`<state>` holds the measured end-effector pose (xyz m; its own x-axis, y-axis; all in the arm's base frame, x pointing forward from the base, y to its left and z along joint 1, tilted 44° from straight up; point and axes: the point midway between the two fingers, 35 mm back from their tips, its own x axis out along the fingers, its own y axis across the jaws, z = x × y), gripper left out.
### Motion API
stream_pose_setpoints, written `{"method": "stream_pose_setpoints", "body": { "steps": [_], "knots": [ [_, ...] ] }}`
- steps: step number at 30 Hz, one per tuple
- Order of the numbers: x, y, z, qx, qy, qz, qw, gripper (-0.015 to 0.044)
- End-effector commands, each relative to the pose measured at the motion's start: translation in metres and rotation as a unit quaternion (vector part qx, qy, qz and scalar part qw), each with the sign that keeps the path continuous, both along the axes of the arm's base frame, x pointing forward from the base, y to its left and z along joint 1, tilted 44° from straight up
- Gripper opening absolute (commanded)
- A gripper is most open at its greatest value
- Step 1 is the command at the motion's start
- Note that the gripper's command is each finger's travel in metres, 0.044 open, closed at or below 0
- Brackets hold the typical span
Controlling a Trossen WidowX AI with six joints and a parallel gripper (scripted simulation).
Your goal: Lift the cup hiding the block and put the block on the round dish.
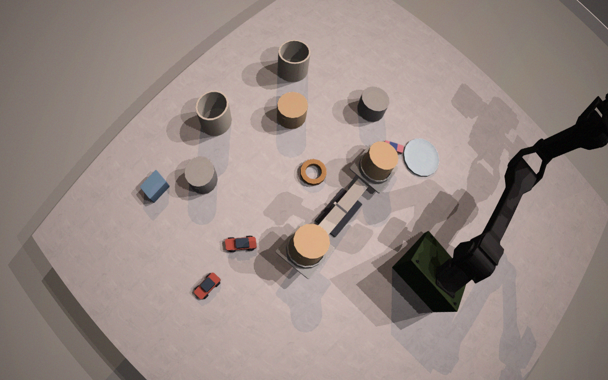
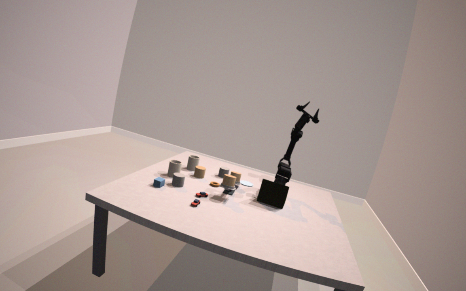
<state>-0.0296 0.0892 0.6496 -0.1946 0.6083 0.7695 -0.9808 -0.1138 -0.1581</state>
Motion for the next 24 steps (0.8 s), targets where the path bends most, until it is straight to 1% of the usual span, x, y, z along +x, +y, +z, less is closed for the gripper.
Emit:
{"method": "stream_pose_setpoints", "body": {
  "steps": [1,2,12,24],
  "knots": [
    [0.001,0.002,-0.001,-0.002,0.002,0.0,1.0,0.0426],
    [0.002,0.006,-0.003,-0.009,0.006,-0.002,1.0,0.044],
    [0.039,0.09,-0.051,-0.143,0.1,-0.038,0.984,0.044],
    [0.09,0.164,-0.133,-0.288,0.21,-0.106,0.928,0.044]
  ]
}}
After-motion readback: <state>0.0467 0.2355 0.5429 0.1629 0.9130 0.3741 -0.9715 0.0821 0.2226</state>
